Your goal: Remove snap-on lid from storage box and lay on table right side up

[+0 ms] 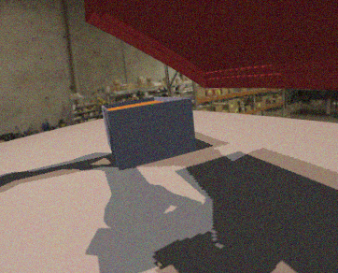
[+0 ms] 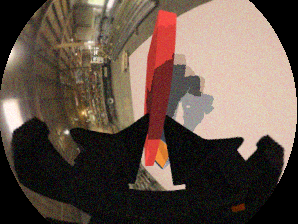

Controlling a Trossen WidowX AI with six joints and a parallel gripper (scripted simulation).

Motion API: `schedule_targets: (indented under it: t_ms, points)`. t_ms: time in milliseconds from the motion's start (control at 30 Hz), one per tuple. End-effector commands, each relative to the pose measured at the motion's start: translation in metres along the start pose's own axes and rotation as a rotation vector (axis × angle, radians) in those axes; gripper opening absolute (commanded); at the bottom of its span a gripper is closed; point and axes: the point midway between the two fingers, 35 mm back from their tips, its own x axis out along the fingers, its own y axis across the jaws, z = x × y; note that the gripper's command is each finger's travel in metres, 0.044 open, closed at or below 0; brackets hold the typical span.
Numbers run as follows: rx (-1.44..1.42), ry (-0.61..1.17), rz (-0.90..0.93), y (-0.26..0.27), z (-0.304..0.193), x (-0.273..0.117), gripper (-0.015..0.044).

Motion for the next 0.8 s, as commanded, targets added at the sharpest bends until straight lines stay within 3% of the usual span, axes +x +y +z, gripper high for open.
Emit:
schedule_targets:
  t_ms: [0, 767]
  points:
    - [-0.002, 0.004, 0.01, 0.0, 0.0, 0.001, 0.0]
    - [-0.002, 0.005, 0.01, -0.014, 0.0, 0.013, 0.0]
